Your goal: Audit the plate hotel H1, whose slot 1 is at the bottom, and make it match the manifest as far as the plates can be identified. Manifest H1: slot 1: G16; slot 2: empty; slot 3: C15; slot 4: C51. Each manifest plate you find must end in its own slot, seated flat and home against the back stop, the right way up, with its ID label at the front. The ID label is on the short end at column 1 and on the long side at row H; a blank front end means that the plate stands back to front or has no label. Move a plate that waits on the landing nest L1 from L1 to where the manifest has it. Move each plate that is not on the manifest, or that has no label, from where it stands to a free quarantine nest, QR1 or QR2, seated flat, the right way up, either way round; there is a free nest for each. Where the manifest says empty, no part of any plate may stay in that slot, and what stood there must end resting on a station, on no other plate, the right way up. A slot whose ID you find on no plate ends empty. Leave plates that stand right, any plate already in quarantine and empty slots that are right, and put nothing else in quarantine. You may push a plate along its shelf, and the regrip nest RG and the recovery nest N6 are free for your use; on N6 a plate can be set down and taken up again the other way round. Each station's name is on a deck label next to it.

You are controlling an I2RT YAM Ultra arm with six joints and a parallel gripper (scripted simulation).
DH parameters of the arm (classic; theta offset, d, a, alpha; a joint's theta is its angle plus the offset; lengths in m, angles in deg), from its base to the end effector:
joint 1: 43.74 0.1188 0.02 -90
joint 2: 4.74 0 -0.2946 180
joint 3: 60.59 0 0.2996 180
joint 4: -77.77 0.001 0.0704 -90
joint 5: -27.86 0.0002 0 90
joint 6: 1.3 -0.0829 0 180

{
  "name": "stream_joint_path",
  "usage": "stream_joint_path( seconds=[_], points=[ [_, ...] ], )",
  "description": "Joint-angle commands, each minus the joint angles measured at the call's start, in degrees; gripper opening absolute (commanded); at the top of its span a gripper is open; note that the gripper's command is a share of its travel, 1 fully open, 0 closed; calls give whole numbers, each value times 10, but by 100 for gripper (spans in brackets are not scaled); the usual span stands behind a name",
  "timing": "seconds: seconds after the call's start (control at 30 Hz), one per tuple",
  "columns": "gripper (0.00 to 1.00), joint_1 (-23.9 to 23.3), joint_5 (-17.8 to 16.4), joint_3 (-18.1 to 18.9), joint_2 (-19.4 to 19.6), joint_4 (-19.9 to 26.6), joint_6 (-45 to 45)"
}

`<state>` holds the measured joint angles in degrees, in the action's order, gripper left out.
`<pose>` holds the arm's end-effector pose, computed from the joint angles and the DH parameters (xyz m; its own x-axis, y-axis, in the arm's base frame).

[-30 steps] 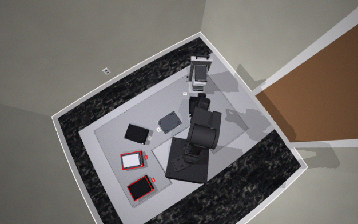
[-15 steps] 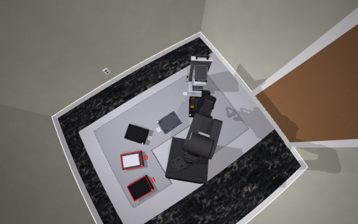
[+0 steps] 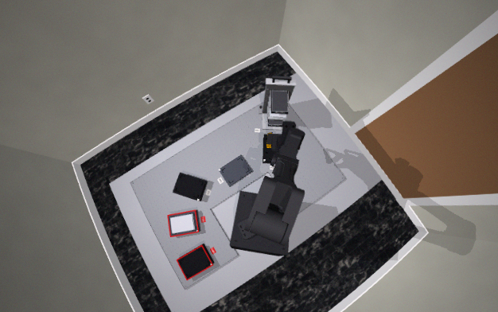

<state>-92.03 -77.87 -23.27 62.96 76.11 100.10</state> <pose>0.2160 -0.2071 0.1675 -0.4242 0.1900 -0.8854 0.4861 0.8727 -0.0456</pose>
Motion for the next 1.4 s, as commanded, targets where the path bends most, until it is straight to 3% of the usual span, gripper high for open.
stream_joint_path(
  seconds=[0.0, 1.0, 1.37],
  points=[
    [100, -1, -5, 13, -14, 33, 1],
    [100, -1, -5, 12, -14, 33, 1],
    [100, 14, 8, 33, 41, -4, -6]
  ],
)
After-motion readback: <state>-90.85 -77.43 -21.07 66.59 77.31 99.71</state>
